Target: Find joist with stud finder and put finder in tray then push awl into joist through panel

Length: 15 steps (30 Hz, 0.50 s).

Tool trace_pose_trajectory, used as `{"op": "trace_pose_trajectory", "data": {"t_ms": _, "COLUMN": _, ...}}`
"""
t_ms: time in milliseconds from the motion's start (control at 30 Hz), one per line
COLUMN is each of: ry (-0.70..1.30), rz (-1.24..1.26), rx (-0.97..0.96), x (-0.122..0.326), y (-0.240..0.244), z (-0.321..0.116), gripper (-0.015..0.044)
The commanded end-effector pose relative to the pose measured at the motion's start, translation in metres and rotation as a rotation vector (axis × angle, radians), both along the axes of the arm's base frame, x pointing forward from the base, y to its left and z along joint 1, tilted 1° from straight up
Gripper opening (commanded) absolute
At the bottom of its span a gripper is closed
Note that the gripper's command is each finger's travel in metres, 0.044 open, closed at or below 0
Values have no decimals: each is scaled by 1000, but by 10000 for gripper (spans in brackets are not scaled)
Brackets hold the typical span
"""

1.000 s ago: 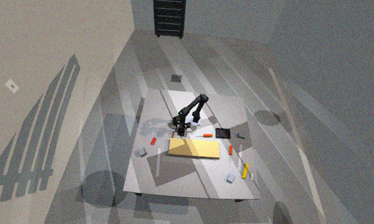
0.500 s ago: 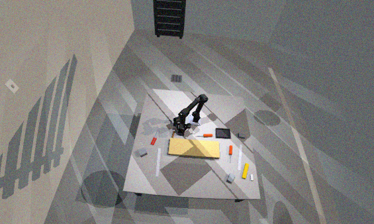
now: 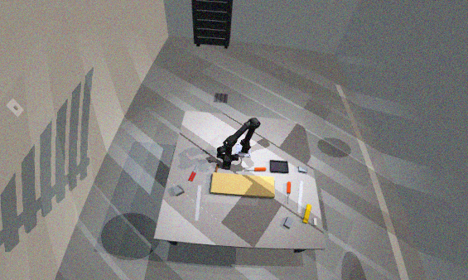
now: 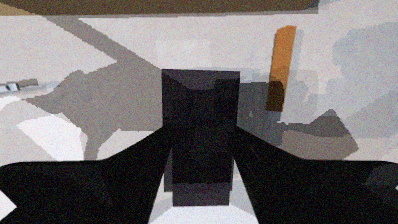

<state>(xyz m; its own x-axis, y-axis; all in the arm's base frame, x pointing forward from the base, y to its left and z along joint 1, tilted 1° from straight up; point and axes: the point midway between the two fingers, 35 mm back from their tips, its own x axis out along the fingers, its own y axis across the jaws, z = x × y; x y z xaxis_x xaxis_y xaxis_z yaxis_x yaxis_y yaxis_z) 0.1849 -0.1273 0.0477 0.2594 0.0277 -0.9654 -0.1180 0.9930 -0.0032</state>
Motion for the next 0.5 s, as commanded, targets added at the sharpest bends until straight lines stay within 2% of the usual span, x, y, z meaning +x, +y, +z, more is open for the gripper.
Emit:
{"op": "trace_pose_trajectory", "data": {"t_ms": 0, "ry": -5, "rz": -1, "rx": 4, "x": 1, "y": 0, "z": 0, "gripper": 222}}
{"op": "trace_pose_trajectory", "data": {"t_ms": 300, "ry": -5, "rz": -1, "rx": 4, "x": 1, "y": 0, "z": 0, "gripper": 162}}
{"op": "trace_pose_trajectory", "data": {"t_ms": 467, "ry": -5, "rz": -1, "rx": 4, "x": 3, "y": -1, "z": 11, "gripper": 30}}
